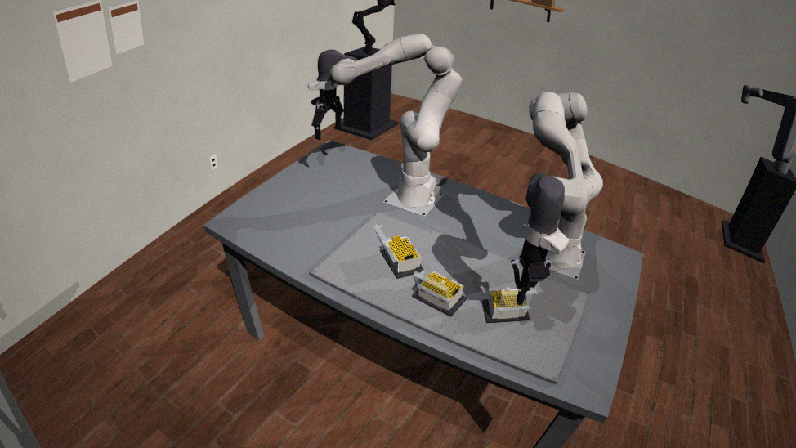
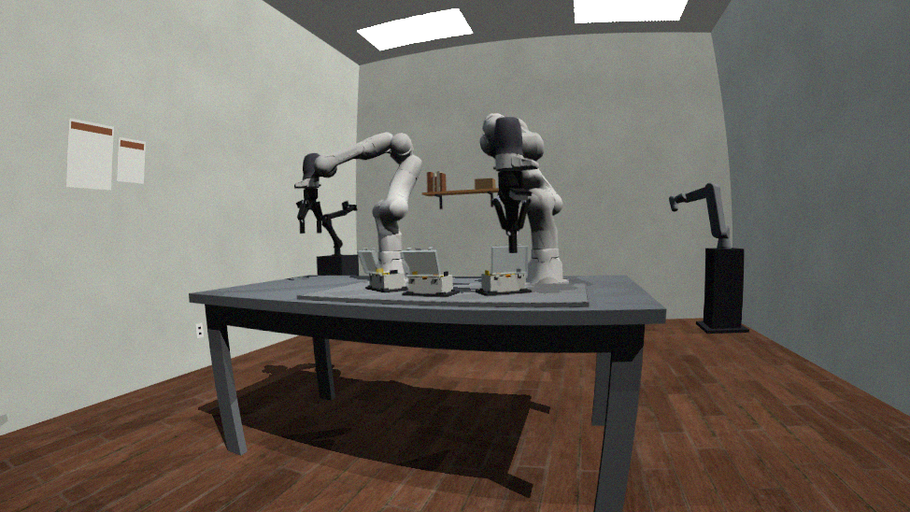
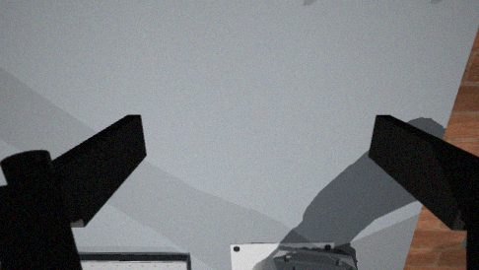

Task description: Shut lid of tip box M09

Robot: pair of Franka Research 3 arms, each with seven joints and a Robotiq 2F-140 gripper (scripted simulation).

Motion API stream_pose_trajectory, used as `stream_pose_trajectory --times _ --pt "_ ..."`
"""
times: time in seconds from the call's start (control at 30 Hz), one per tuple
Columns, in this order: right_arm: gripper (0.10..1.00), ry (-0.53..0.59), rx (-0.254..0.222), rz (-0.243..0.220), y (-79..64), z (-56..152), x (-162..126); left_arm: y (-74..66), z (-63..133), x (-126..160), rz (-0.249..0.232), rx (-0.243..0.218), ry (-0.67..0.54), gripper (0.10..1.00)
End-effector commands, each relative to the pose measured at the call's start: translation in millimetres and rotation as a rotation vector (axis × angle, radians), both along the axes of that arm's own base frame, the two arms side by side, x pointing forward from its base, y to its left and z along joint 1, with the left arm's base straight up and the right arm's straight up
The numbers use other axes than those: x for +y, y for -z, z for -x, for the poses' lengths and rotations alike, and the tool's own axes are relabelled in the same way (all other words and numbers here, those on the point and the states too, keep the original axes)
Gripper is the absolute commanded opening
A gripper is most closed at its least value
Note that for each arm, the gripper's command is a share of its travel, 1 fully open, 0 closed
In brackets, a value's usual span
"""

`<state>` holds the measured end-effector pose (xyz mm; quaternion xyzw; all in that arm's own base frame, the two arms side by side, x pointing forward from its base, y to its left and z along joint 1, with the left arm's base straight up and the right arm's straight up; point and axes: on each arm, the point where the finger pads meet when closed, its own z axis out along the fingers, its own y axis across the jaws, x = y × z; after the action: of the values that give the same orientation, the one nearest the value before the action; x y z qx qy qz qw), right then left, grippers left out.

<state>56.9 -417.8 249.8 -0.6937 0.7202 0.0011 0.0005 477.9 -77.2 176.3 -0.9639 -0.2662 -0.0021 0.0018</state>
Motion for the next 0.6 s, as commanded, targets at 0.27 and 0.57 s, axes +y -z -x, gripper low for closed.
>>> stream_pose_trajectory --times 0.27,0.57 --pt "1.0 0.005 -0.001 0.002 -0.2 -0.3 -0.4 -1.4 12.6 -7.5 0.005 0.003 -0.006 0.099" --pt "1.0 0.005 -0.001 0.002 -0.2 -0.3 -0.4 -2.6 20.5 -12.3 0.005 0.003 -0.006 0.099"
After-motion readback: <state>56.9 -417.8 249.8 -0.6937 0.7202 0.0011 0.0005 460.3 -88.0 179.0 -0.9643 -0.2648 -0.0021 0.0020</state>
